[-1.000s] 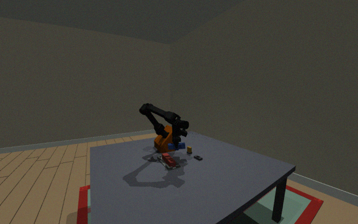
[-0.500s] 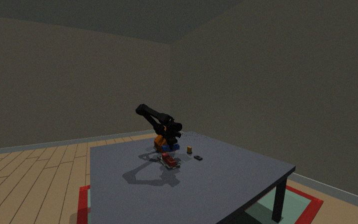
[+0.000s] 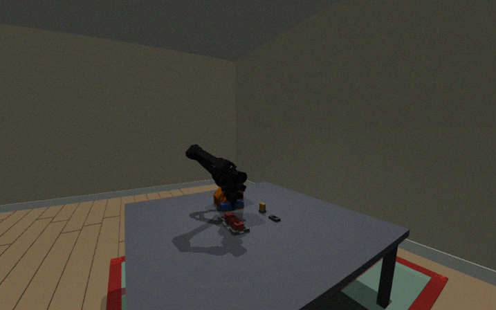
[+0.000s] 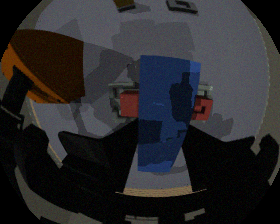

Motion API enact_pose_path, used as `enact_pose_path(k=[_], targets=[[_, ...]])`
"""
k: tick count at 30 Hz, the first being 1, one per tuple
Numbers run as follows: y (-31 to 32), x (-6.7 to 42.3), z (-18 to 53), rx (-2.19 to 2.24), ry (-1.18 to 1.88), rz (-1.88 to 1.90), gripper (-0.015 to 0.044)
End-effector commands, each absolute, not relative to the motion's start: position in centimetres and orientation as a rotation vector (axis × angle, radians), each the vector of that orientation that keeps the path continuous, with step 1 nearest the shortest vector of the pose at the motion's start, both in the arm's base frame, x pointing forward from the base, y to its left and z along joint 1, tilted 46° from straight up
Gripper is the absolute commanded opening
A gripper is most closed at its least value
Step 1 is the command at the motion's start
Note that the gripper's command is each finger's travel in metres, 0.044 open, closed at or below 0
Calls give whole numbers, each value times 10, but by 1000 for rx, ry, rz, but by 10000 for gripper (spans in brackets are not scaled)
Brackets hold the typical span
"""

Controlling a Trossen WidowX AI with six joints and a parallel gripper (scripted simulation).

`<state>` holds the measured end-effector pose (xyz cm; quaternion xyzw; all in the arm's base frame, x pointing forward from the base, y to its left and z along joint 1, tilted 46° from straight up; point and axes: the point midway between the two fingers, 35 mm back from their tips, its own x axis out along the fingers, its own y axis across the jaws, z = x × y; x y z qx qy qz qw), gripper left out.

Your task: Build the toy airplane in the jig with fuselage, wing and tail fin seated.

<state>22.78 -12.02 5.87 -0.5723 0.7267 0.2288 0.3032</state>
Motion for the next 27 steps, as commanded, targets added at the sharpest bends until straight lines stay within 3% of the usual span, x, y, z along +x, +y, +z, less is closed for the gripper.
enact_pose_path(k=[1, 27], targets=[[-121, 227, 59, -1523, 1927, 608, 195], [-139, 224, 42, -1523, 1926, 609, 195]])
